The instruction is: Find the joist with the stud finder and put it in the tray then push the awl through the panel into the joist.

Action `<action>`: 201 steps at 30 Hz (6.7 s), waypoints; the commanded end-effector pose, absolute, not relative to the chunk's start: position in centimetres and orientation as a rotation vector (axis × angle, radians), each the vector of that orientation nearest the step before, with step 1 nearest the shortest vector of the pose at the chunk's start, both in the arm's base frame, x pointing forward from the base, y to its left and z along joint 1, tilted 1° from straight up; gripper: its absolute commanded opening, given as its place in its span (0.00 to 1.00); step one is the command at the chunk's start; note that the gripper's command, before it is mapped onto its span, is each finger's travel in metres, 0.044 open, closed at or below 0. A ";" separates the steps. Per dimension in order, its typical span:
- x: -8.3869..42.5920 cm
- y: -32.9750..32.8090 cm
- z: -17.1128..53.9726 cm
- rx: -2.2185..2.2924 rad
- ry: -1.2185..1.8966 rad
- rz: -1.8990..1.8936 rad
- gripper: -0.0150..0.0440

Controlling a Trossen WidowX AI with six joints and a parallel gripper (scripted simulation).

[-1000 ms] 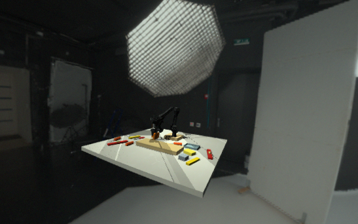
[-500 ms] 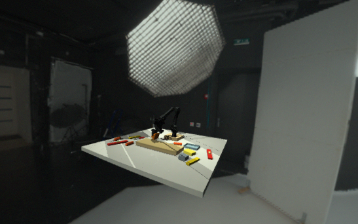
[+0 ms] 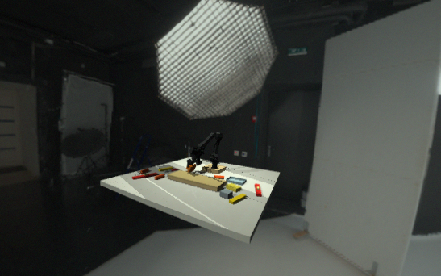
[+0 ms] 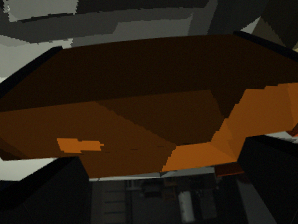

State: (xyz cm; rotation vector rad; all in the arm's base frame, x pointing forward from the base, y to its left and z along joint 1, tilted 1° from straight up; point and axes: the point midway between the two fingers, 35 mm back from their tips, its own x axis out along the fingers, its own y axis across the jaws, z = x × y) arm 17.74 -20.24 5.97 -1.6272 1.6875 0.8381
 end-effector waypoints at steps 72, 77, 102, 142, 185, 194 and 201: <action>17.9 -20.2 7.3 -1.957 2.003 0.419 0.25; 17.9 -20.2 7.2 -1.957 2.003 0.420 0.25; 18.1 -20.0 4.7 -1.955 1.996 0.439 0.25; 18.2 -19.4 3.0 -1.956 1.988 0.450 0.90; 18.3 -18.8 2.9 -1.956 1.987 0.451 0.90; 18.3 -18.8 2.9 -1.956 1.987 0.451 0.90; 18.3 -18.8 2.9 -1.956 1.987 0.451 0.90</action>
